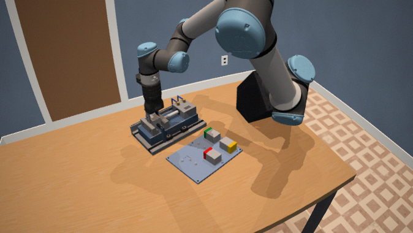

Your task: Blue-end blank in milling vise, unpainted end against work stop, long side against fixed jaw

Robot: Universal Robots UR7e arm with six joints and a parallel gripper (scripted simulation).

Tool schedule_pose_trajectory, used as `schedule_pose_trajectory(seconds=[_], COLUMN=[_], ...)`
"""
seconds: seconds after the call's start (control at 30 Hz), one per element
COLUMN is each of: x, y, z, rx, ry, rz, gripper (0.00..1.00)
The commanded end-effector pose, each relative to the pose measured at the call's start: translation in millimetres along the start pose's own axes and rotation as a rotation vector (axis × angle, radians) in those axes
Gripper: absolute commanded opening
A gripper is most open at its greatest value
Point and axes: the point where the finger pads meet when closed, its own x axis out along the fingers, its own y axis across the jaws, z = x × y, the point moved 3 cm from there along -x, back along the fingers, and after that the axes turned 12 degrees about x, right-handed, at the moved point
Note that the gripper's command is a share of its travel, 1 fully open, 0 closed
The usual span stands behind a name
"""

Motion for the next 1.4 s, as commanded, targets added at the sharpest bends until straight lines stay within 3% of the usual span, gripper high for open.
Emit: schedule_pose_trajectory(seconds=[0.0, 0.43, 0.47, 1.37], x=[-0.3, -0.1, -0.3, -0.3], y=[-0.4, -0.4, -0.4, -0.4], z=[-0.3, -0.3, -0.3, -0.3], rx=[0.000, 0.000, 0.000, 0.000], ry=[0.001, 0.001, 0.001, 0.001], rz=[-0.001, -0.001, -0.001, -0.001], gripper=[0.00, 0.00, 1.00, 1.00])
